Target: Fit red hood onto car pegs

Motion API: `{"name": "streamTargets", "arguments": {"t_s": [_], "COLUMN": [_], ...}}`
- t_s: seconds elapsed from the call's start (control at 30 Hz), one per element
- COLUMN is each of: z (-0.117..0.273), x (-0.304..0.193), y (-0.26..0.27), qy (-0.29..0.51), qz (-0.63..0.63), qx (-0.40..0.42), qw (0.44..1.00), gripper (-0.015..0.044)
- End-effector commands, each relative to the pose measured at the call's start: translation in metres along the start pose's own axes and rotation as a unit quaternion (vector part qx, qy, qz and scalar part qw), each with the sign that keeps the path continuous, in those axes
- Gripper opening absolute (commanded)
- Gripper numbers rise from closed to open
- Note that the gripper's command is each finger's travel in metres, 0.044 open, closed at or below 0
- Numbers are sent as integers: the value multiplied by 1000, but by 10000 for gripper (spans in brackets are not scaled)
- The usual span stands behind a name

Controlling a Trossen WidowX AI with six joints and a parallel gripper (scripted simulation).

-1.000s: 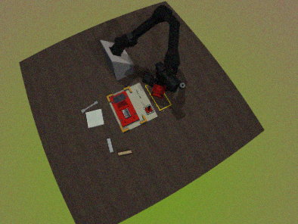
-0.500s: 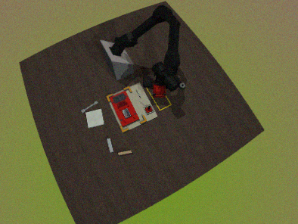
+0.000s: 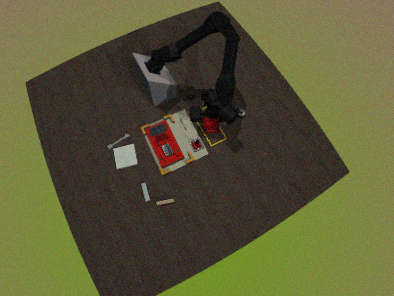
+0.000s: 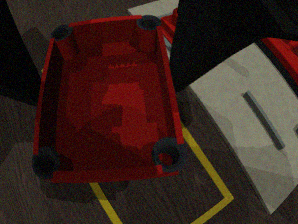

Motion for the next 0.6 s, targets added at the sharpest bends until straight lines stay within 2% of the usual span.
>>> {"name": "streamTargets", "arguments": {"t_s": [0.0, 0.43, 0.57], "z": [-26, -34, -33], "x": [4, 5, 4], "y": [3, 3, 1], "qy": [-4, -4, -4], "qz": [-5, -6, -2], "qx": [3, 2, -1], "qw": [1000, 1000, 1000], "gripper": [0, 0, 105]}}
Point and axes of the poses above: the point midway between the two fingers, 35 mm back from their tips, its own z axis back along the fingers, its own y axis across the jaws, x = y × z, the point moved 8 cm from there along z, back along the fingers, and after that the axes turned 13 degrees about z, right-handed, at the moved point
